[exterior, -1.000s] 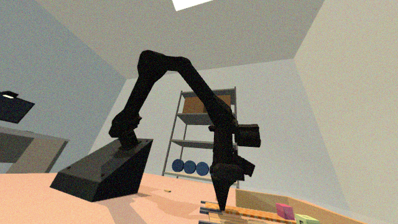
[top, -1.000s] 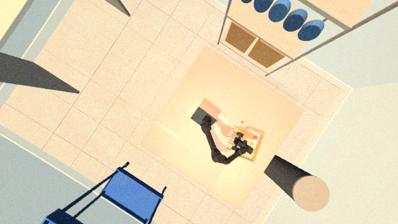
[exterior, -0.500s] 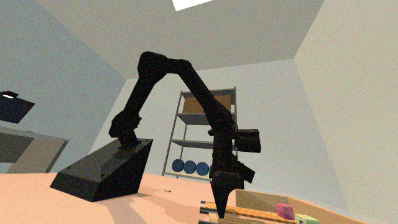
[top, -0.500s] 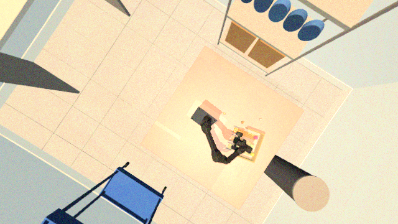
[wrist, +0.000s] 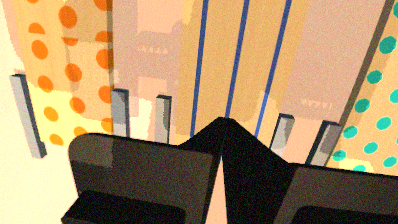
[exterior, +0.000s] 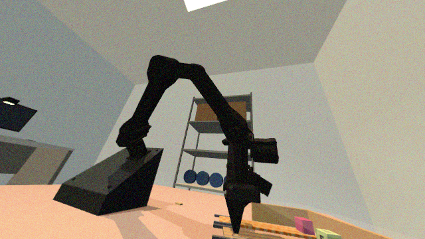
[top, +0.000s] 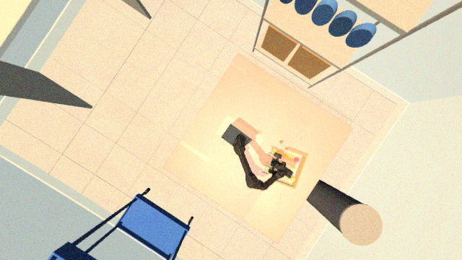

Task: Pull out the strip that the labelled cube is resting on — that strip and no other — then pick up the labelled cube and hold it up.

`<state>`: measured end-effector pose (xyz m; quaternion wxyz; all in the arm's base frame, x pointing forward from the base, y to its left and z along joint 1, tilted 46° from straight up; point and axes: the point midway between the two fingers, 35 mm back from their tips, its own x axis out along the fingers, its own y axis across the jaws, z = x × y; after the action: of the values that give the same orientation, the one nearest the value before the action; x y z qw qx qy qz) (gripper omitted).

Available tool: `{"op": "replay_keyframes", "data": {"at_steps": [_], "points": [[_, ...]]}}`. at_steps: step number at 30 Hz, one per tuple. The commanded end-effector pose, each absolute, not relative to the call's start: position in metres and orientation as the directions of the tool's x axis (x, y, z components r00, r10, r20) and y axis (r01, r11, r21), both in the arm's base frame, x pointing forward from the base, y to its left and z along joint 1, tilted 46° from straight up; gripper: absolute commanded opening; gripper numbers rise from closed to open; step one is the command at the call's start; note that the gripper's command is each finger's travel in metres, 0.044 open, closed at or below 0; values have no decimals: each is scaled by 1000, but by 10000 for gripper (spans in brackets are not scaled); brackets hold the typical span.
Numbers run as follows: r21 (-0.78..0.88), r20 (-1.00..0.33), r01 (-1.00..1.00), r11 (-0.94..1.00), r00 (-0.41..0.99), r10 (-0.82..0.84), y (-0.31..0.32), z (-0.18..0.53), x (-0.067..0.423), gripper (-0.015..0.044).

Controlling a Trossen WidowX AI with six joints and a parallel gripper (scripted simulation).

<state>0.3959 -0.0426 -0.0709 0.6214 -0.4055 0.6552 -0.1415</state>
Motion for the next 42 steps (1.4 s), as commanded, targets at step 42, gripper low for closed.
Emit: {"op": "replay_keyframes", "data": {"at_steps": [42], "points": [[-692,-696,-360,626,101,-711,-46,-74,397,0]]}}
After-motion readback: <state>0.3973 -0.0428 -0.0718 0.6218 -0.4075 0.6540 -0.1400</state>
